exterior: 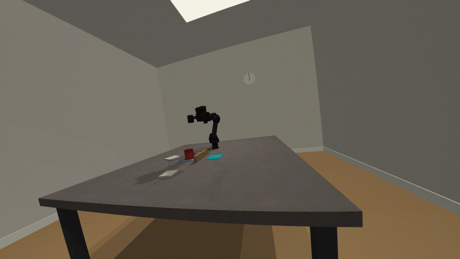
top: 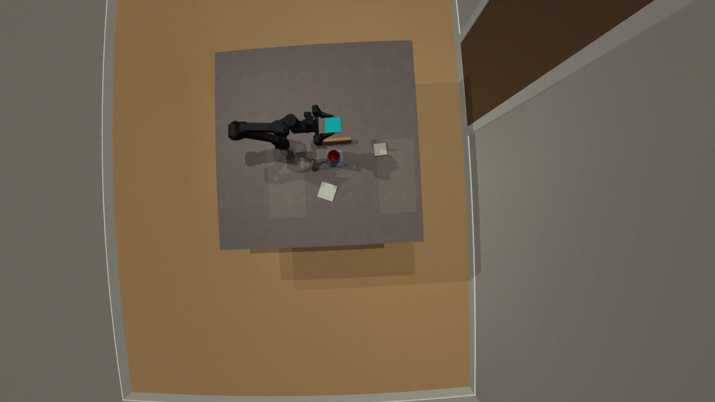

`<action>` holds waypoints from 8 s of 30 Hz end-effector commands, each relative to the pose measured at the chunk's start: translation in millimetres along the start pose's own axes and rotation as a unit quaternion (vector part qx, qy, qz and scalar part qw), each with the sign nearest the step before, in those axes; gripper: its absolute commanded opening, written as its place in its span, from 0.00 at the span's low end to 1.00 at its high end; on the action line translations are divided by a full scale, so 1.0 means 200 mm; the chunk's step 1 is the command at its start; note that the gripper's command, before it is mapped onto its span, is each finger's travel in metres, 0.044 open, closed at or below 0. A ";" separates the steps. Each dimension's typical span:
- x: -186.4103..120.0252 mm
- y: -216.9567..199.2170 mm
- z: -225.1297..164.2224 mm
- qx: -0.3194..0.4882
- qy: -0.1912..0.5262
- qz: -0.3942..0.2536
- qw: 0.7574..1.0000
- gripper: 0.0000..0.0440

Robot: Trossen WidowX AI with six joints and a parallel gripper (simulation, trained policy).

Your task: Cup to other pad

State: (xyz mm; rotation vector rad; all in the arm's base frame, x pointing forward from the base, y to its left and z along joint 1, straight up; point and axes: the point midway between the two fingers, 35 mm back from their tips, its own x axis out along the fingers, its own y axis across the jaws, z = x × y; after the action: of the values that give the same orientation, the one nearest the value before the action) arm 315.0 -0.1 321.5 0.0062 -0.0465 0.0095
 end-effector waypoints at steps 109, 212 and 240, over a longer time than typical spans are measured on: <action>-0.02 -0.15 -0.79 -0.044 0.710 -0.029 0.703 0.24; 0.21 0.22 -0.90 -0.286 0.625 0.239 0.686 0.00; 0.08 0.62 -1.11 -0.301 0.610 0.264 0.683 0.00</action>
State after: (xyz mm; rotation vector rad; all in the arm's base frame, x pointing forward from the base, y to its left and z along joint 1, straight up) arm 344.6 122.6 107.8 -0.6866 1.3228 0.5953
